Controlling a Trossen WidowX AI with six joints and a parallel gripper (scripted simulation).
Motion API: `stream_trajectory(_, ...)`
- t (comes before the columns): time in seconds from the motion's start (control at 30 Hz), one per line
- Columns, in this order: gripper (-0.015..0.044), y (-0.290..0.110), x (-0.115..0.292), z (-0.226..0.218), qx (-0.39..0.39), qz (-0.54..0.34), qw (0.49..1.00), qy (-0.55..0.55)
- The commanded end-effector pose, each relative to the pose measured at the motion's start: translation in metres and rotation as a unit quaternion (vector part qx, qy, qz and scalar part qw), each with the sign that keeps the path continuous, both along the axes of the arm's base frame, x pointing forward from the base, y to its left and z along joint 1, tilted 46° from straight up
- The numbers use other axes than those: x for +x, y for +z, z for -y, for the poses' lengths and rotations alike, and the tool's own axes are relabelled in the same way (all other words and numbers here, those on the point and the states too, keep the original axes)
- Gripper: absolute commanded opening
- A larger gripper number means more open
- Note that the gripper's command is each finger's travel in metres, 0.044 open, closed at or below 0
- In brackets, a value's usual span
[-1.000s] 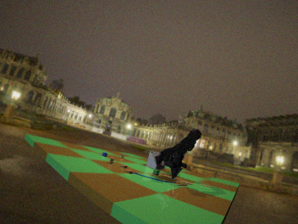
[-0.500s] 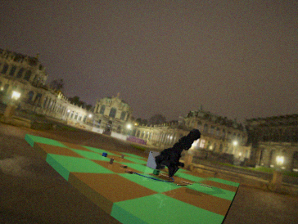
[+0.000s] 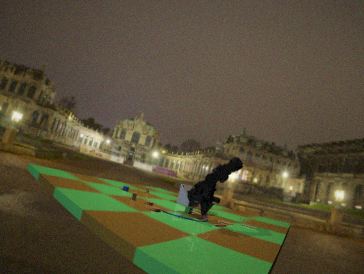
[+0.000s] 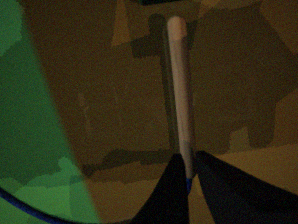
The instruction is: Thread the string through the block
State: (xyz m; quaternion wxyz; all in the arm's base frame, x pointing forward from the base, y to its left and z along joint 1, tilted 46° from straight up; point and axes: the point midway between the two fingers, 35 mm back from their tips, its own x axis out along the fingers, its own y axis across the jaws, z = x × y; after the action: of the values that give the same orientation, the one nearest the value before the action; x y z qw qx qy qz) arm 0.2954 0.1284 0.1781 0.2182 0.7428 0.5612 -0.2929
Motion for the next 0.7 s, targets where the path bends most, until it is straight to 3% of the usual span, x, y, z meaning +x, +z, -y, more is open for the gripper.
stream_trajectory(0.0,0.0000,-0.003,-0.002,0.003,0.001,0.002,1.000,0.002)
stream_trajectory(0.67,0.0000,-0.023,-0.007,0.019,0.002,0.001,1.000,0.001)
